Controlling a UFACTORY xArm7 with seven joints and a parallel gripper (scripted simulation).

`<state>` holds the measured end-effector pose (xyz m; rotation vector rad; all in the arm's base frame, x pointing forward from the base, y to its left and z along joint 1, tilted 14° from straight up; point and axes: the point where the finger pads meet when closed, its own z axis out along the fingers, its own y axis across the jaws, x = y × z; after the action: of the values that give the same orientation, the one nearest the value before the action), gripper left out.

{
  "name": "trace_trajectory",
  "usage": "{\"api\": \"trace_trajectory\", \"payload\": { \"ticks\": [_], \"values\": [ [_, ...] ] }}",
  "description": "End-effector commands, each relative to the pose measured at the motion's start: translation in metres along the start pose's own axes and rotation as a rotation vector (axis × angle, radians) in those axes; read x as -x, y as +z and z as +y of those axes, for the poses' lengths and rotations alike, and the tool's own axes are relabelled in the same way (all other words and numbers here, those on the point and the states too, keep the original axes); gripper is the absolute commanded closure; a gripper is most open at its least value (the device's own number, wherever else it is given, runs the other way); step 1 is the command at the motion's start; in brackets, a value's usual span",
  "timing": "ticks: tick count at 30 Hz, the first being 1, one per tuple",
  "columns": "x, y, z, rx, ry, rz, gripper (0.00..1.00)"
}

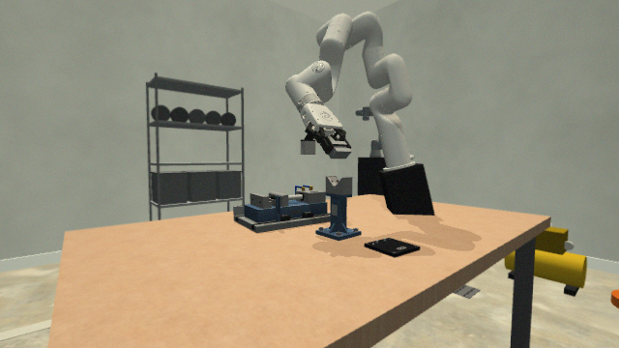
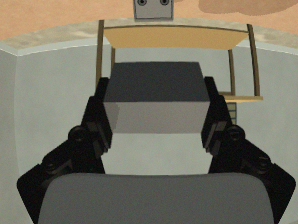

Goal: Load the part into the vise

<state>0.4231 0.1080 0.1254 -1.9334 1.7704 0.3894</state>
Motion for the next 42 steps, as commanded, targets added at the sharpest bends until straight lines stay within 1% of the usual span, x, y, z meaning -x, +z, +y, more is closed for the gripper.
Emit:
{"api": "trace_trajectory", "payload": {
  "ticks": [1,12,42],
  "values": [
    [0.0005,-0.0008,-0.0012,-0.002,-0.002,-0.02,1.0],
    [0.0002,-0.0009,-0.0013,-0.003,-0.002,-0.051,1.0],
    [-0.0001,-0.0007,-0.0013,-0.003,-0.003,-0.054,1.0]
  ]
}}
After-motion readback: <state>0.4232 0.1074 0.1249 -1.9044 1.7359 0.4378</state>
